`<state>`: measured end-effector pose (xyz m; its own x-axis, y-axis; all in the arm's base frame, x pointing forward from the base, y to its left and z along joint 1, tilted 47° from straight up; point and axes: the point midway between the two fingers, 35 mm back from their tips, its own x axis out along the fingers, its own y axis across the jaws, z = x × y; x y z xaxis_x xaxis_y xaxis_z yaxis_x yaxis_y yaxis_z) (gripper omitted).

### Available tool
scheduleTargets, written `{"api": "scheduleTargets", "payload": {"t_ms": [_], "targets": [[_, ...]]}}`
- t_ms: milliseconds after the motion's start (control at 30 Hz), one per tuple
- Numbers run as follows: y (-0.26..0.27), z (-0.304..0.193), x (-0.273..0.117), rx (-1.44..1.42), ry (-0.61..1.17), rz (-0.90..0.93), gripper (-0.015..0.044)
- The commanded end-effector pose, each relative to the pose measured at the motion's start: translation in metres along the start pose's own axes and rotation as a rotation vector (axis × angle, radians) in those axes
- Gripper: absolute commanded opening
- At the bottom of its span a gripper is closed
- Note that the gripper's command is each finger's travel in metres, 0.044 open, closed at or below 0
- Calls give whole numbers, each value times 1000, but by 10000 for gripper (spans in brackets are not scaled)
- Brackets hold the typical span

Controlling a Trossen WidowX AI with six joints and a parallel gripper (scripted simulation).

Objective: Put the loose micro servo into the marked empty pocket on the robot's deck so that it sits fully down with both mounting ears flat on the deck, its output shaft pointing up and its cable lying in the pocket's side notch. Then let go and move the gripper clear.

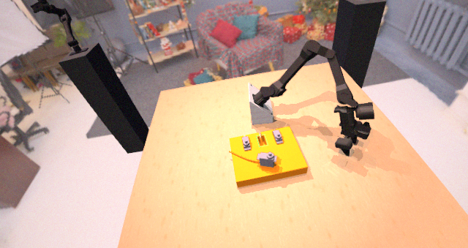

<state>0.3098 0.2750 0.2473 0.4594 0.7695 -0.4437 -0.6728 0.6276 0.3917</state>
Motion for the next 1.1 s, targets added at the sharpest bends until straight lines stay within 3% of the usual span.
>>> {"api": "scheduleTargets", "payload": {"t_ms": [0,300,633,833,1067], "targets": [[-39,-10,2,-65,68,-60,440],[-156,-54,-20,-209,292,-174,440],[-258,-124,-84,-323,505,-64,440],[-294,-165,-132,-370,501,68,440],[-318,-203,-184,-424,377,178,440]]}}
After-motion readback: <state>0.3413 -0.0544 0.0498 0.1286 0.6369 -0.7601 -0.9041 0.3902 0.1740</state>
